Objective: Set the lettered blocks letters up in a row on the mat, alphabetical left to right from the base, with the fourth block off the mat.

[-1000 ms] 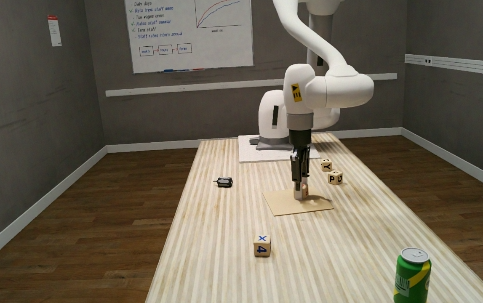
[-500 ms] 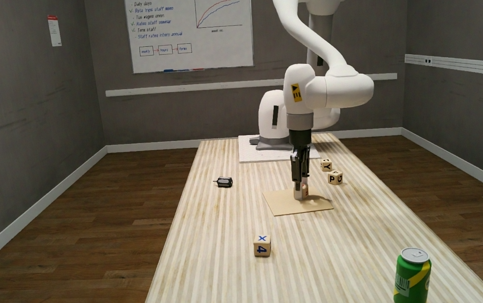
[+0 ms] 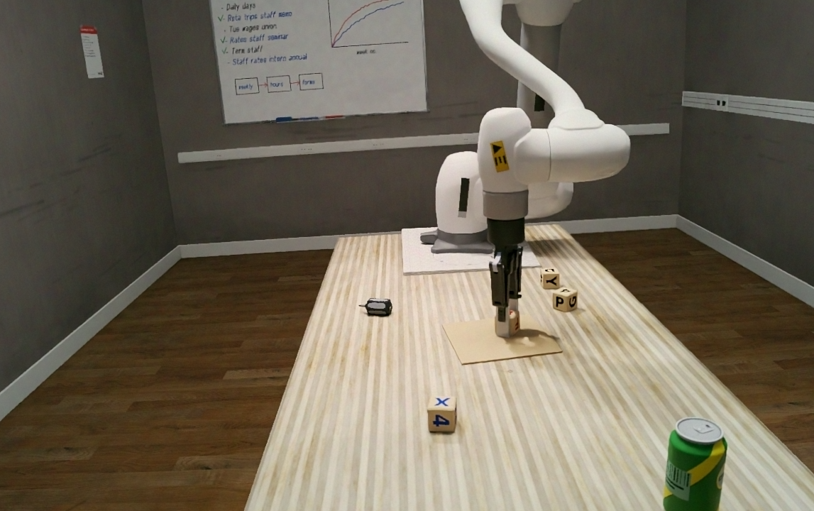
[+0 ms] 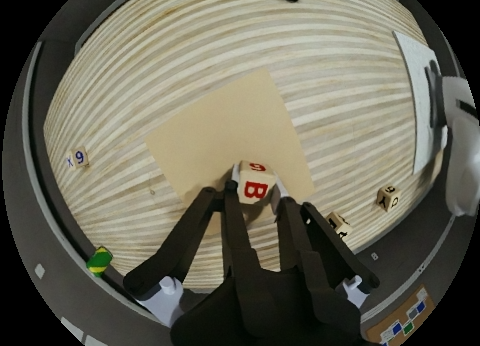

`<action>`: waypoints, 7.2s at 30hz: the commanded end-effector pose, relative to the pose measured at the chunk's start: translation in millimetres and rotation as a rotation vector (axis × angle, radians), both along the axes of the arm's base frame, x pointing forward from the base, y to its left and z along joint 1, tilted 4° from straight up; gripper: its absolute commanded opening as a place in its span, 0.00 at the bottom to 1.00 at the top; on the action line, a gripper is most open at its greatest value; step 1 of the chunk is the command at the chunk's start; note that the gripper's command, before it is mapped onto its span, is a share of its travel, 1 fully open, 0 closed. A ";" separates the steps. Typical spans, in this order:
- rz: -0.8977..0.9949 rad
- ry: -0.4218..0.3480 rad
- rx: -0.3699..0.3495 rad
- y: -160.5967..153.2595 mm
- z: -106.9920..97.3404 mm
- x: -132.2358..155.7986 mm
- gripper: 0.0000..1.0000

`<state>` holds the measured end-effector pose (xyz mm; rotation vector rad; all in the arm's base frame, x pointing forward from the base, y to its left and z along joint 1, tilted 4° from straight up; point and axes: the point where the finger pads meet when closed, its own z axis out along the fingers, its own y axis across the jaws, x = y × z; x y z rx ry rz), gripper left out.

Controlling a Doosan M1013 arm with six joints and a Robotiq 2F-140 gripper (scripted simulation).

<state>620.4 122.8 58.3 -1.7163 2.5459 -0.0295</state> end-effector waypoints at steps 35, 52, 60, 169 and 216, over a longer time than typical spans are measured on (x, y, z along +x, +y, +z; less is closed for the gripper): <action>0.001 -0.001 0.000 -2.3 100.4 -6.7 0.31; 0.422 -0.011 -0.029 3.0 100.7 -4.8 0.31; 0.726 -0.018 -0.051 6.8 101.0 -3.4 0.31; 3.676 -0.088 -0.259 45.0 89.0 9.4 0.31; 3.676 -0.088 -0.259 47.2 7.4 15.8 0.31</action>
